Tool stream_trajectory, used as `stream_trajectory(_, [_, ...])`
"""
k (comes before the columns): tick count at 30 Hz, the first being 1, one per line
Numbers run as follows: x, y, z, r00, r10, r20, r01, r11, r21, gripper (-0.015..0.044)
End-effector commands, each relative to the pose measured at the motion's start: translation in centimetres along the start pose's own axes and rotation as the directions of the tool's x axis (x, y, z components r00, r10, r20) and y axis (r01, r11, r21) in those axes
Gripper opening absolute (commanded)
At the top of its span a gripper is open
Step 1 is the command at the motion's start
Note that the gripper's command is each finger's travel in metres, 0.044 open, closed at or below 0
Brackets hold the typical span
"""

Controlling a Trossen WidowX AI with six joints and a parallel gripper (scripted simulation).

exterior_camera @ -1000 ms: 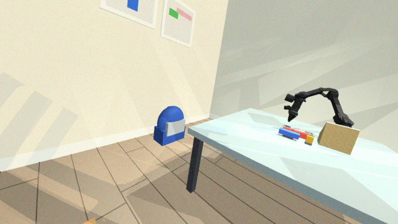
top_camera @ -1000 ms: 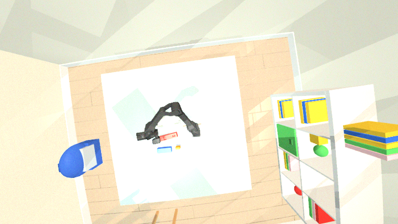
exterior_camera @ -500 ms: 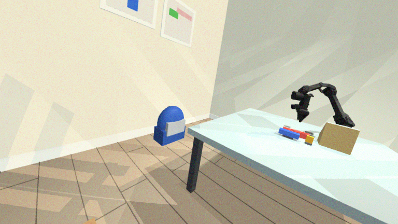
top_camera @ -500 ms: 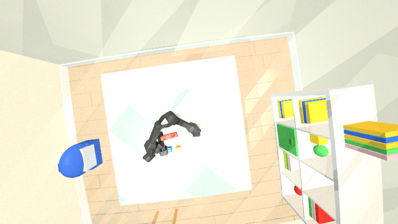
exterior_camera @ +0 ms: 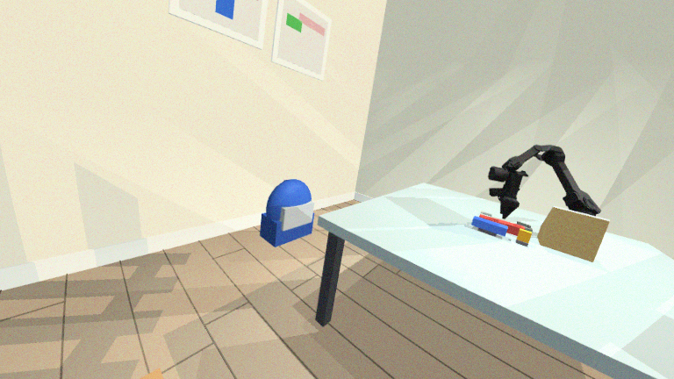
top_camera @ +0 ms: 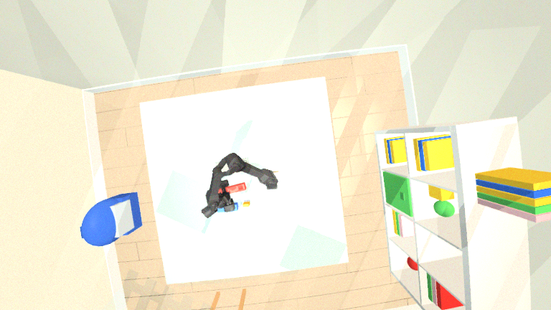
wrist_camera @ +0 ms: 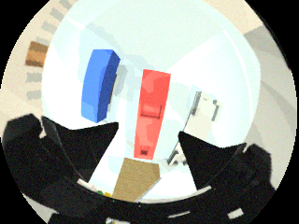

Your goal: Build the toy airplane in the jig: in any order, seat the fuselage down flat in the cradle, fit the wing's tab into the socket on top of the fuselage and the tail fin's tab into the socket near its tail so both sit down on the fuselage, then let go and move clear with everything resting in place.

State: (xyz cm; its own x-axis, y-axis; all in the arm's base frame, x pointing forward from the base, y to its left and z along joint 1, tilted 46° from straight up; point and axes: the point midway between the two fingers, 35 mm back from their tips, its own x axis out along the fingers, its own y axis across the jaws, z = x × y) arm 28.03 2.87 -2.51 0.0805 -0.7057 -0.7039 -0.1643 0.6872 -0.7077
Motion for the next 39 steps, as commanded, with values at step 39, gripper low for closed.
stream_trajectory(39, [5.7,-0.1,-0.4,1.000,-0.013,-0.010,0.013,1.000,-0.012,0.0309])
